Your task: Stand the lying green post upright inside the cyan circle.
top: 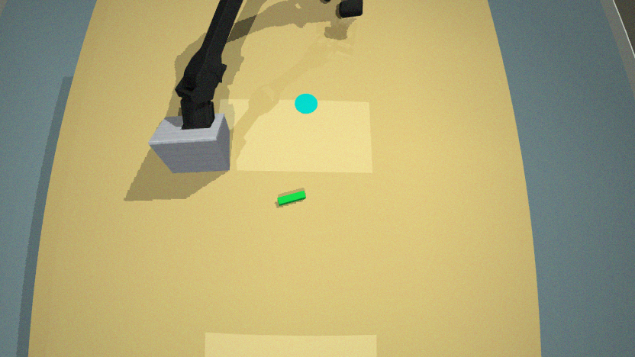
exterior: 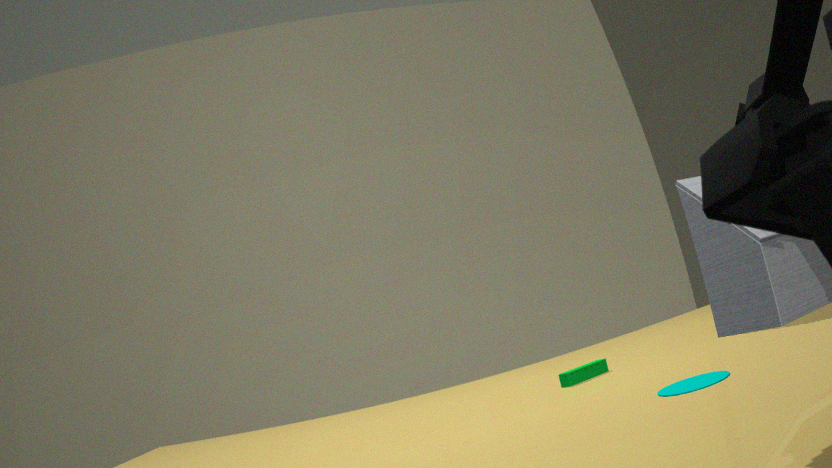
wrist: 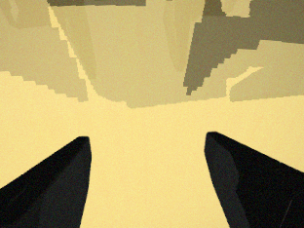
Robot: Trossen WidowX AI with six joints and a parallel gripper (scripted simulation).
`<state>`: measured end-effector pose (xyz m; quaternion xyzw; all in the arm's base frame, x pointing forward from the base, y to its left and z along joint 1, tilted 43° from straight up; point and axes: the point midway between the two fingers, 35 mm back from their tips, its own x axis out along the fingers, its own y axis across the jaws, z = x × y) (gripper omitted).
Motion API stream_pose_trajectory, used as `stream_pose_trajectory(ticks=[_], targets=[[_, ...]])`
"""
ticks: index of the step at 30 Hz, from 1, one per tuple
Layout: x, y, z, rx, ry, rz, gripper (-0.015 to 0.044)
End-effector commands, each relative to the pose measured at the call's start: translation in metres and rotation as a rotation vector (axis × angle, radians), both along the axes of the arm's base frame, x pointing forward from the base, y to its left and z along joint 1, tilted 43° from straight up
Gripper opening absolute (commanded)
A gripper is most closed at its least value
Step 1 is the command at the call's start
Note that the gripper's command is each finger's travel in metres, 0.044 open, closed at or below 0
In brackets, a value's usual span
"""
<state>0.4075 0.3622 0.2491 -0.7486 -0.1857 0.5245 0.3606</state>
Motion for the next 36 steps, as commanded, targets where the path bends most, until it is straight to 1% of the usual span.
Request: stream_pose_trajectory(ticks=[1, 10, 18, 27, 36], targets=[[0.014, -0.022, -0.026, -0.016, 0.086, -0.069, 0.0233], [0.046, -0.093, -0.077, -0.031, 0.28, -0.28, 0.0233], [0.06, -0.159, -0.119, -0.027, 0.454, -0.474, 0.0233], [0.06, -0.233, -0.165, -0.006, 0.652, -0.698, 0.0233], [0.044, -0.304, -0.207, 0.032, 0.854, -0.922, 0.0233]])
